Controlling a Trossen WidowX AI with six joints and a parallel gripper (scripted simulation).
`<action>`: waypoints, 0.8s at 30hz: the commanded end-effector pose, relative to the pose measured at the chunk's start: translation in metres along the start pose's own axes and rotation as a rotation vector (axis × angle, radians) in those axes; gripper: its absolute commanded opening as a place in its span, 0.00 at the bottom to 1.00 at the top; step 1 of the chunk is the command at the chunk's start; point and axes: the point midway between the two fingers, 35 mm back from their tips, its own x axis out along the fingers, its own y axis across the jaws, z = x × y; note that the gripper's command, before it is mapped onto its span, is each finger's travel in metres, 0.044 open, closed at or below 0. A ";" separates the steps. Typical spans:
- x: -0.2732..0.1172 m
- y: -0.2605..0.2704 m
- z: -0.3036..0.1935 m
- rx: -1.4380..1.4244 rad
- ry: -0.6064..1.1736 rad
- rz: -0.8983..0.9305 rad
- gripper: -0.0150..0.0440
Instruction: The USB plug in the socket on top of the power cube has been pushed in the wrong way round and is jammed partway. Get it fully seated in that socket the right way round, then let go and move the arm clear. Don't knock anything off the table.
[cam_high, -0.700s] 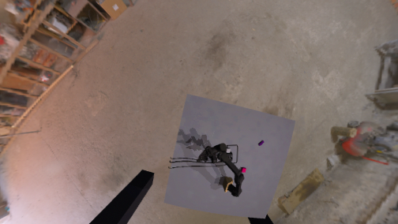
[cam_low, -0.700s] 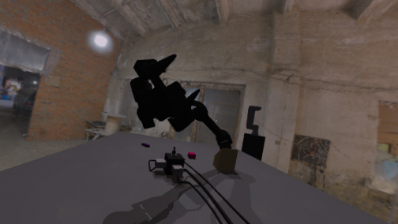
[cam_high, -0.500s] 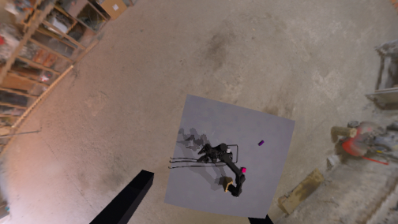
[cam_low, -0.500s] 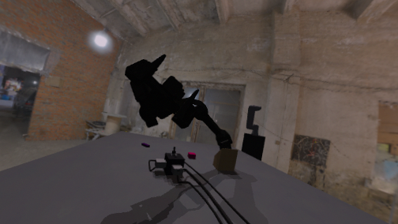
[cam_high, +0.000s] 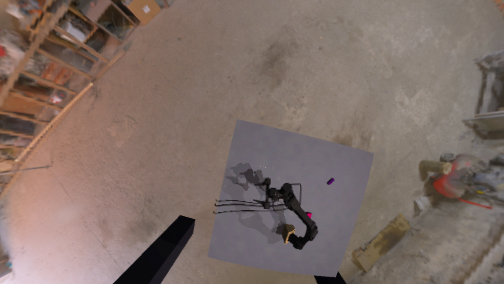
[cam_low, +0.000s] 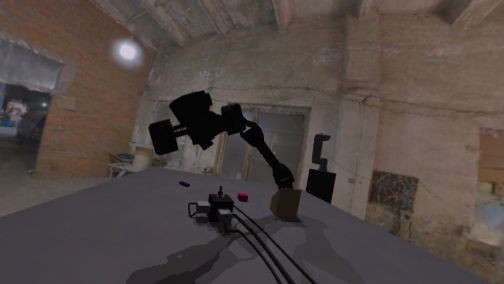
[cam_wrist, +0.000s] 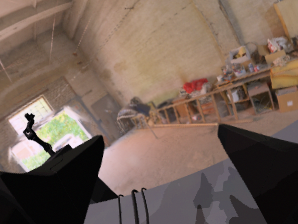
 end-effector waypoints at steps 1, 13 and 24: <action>-0.056 -0.017 -0.059 0.826 0.223 -0.430 1.00; -0.114 -0.012 -0.098 1.310 0.250 -0.829 1.00; -0.192 0.006 -0.132 1.690 0.120 -1.343 1.00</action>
